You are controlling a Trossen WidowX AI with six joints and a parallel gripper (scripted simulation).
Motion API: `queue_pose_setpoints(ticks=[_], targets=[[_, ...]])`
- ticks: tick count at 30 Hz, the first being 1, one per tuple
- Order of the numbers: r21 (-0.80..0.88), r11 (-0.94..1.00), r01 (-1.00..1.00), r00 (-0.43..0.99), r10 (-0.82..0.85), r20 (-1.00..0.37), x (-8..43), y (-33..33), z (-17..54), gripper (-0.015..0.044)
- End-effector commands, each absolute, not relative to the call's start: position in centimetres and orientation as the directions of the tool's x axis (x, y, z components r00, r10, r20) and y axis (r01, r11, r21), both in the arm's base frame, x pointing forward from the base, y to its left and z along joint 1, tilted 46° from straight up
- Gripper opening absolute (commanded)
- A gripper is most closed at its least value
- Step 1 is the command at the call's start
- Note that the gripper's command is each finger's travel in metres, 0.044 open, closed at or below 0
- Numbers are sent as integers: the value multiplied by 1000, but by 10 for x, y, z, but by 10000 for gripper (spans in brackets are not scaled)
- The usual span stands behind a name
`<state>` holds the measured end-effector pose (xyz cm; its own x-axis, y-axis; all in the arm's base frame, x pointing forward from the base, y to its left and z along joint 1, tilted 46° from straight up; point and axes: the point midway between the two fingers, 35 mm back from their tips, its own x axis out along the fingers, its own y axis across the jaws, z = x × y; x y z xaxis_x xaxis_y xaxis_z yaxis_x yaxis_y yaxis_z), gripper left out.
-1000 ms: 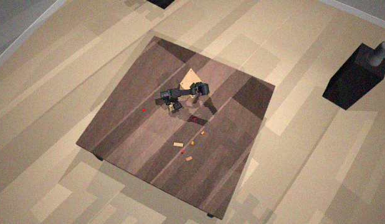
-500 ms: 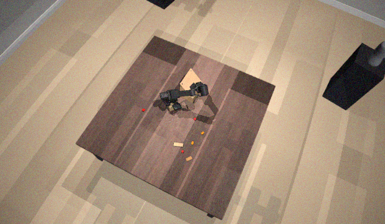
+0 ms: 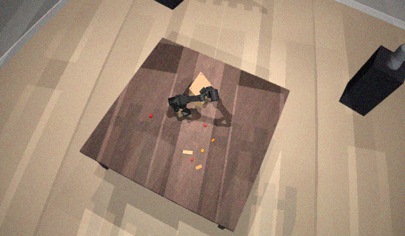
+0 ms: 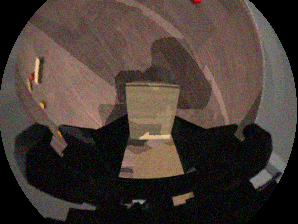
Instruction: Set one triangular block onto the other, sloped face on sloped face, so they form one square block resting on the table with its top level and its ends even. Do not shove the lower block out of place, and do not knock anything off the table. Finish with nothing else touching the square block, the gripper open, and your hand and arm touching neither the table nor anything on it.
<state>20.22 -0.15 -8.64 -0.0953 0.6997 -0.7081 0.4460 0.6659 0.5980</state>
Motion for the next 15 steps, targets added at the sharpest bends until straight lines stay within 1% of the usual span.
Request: queue_pose_setpoints(ticks=[1,15], targets=[[600,661,451,-91,702,-706,203,-1,-87,0],[599,664,447,-94,701,-707,203,-1,-88,0]])
